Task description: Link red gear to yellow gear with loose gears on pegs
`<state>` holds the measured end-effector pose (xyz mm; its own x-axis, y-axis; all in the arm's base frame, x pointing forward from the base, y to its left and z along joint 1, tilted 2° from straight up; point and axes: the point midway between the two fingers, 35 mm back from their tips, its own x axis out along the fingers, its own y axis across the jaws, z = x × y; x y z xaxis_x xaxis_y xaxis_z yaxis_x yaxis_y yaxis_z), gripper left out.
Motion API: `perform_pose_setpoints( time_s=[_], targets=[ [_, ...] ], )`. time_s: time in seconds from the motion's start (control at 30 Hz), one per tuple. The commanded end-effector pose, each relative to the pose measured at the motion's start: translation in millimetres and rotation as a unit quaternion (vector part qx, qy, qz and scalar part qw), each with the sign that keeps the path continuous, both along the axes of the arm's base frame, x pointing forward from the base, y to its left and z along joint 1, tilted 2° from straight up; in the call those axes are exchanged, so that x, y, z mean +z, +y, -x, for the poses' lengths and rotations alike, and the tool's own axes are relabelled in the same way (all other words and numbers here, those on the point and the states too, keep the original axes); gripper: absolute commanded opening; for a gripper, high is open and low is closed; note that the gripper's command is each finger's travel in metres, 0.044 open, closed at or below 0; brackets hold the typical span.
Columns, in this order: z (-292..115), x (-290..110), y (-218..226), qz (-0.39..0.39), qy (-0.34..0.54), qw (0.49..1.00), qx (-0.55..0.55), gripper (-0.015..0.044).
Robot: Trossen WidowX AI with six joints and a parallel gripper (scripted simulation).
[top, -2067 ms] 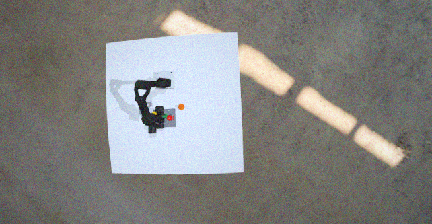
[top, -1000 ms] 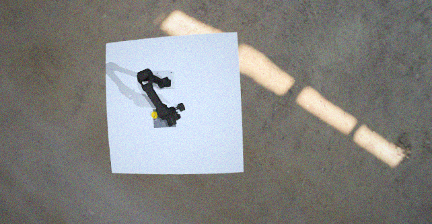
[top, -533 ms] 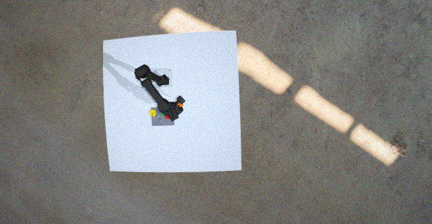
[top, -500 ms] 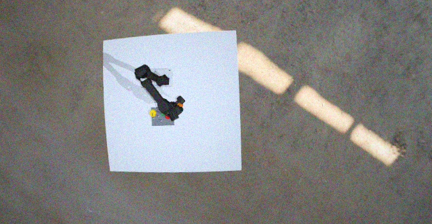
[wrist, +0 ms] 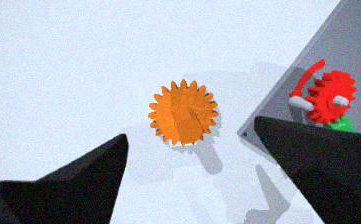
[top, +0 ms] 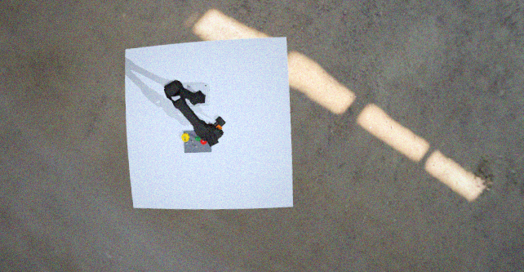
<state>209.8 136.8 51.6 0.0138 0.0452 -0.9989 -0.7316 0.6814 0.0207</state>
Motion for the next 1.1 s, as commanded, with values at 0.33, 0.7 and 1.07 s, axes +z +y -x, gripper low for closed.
perform_pose_setpoints(
  time_s=[0.33,0.7,1.07],
  targets=[
    [3.2,-19.1,-0.7,0.003,0.006,1.0,0.001,0.044],
    [3.2,-19.1,-0.7,0.003,0.006,1.0,0.001,0.0256],
    [3.2,-19.1,-0.7,0.003,0.006,1.0,0.001,0.0065]
  ],
)
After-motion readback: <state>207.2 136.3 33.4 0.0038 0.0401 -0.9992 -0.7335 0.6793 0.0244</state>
